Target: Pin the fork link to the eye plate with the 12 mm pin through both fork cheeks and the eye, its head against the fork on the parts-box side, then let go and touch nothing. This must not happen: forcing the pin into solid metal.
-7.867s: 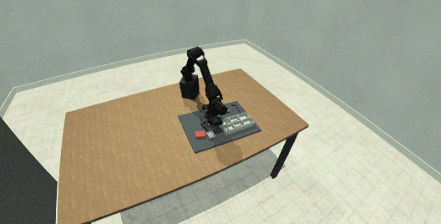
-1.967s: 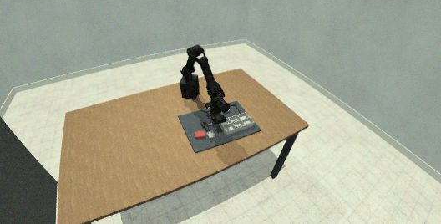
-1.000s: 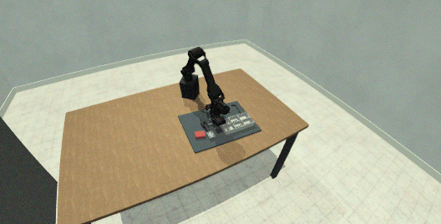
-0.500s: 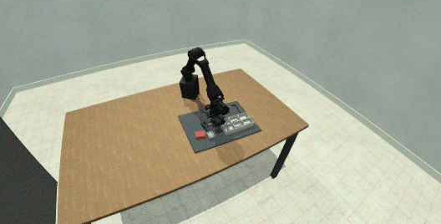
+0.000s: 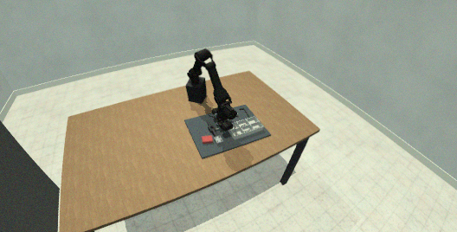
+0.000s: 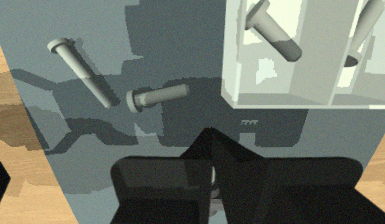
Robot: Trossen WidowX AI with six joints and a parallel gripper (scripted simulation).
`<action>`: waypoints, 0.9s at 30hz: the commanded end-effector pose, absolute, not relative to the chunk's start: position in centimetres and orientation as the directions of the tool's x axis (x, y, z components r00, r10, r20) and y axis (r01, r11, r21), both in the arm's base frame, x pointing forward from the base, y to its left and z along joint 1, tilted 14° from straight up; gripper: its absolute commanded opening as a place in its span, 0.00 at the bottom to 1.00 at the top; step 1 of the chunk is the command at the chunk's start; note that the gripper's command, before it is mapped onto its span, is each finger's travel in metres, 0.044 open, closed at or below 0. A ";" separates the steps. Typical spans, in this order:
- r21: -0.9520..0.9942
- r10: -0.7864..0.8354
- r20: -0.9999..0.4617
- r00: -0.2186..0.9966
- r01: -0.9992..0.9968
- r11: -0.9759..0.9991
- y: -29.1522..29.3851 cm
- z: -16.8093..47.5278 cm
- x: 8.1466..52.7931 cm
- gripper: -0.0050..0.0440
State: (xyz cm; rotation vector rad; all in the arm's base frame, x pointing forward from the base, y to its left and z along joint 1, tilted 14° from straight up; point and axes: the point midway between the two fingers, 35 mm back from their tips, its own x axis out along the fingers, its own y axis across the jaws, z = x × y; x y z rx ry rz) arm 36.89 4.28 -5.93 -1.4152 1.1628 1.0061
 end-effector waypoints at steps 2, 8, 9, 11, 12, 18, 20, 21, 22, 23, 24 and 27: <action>-0.189 -0.152 -0.970 0.191 -0.982 -0.031 3.8 -5.8 36.9 0.10; -0.189 -0.152 -0.970 0.191 -0.982 -0.031 3.6 -5.8 36.9 0.10; -0.189 -0.152 -0.970 0.191 -0.982 -0.031 3.5 -5.8 36.9 0.10; -0.189 -0.152 -0.970 0.191 -0.982 -0.031 3.5 -5.8 36.9 0.10; -0.189 -0.152 -0.970 0.191 -0.982 -0.031 3.5 -5.8 36.9 0.10; -0.189 -0.152 -0.970 0.191 -0.982 -0.031 3.2 -5.8 36.9 0.10; -0.189 -0.152 -0.970 0.191 -0.982 -0.031 3.2 -5.7 36.9 0.10; -0.189 -0.152 -0.970 0.191 -0.982 -0.031 3.1 -5.7 36.9 0.10; -0.189 -0.152 -0.970 0.191 -0.982 -0.031 3.1 -5.7 36.9 0.10; -0.189 -0.152 -0.970 0.191 -0.982 -0.031 3.1 -5.7 36.9 0.10; -0.189 -0.152 -0.970 0.191 -0.982 -0.031 3.0 -5.7 36.9 0.10; -0.189 -0.152 -0.970 0.191 -0.982 -0.031 2.9 -5.7 36.9 0.10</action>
